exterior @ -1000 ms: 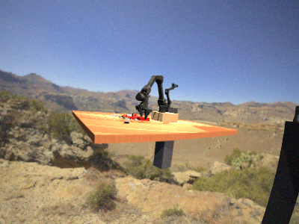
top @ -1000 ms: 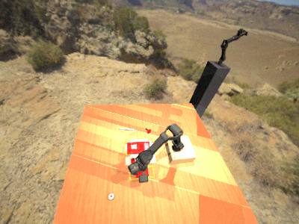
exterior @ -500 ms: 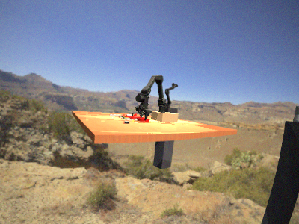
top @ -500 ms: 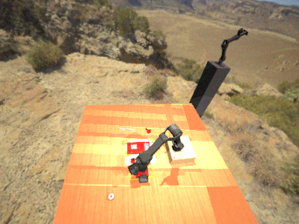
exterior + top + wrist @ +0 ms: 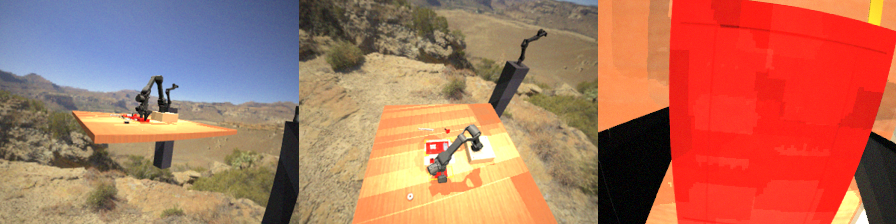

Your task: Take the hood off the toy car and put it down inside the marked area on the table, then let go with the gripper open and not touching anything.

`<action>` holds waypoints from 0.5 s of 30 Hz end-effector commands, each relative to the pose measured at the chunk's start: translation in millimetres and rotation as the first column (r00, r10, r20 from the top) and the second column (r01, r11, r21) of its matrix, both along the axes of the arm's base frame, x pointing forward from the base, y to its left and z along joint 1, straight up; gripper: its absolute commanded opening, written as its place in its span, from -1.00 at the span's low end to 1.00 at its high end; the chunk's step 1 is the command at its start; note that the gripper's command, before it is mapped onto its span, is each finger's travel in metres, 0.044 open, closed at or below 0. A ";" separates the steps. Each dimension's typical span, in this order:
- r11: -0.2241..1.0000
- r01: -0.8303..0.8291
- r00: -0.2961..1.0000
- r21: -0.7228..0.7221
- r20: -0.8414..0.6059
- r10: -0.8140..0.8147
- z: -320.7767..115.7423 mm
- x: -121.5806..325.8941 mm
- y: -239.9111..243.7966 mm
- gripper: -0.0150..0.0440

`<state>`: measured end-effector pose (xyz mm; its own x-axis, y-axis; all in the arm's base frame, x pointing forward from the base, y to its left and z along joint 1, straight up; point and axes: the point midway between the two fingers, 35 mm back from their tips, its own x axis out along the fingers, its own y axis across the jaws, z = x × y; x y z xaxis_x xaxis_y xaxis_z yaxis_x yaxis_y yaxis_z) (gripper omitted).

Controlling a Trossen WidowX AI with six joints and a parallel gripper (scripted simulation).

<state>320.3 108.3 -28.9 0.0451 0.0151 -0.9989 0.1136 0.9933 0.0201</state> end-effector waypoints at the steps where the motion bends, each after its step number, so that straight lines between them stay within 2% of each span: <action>1: 1.000 0.000 1.000 0.000 0.000 0.000 0.1 0.0 0.0 0.13; 11: 1.000 0.000 1.000 0.000 -0.001 0.000 2.0 0.1 0.0 1.00; 15: 1.000 0.000 1.000 0.000 -0.003 0.000 25.3 1.3 0.3 1.00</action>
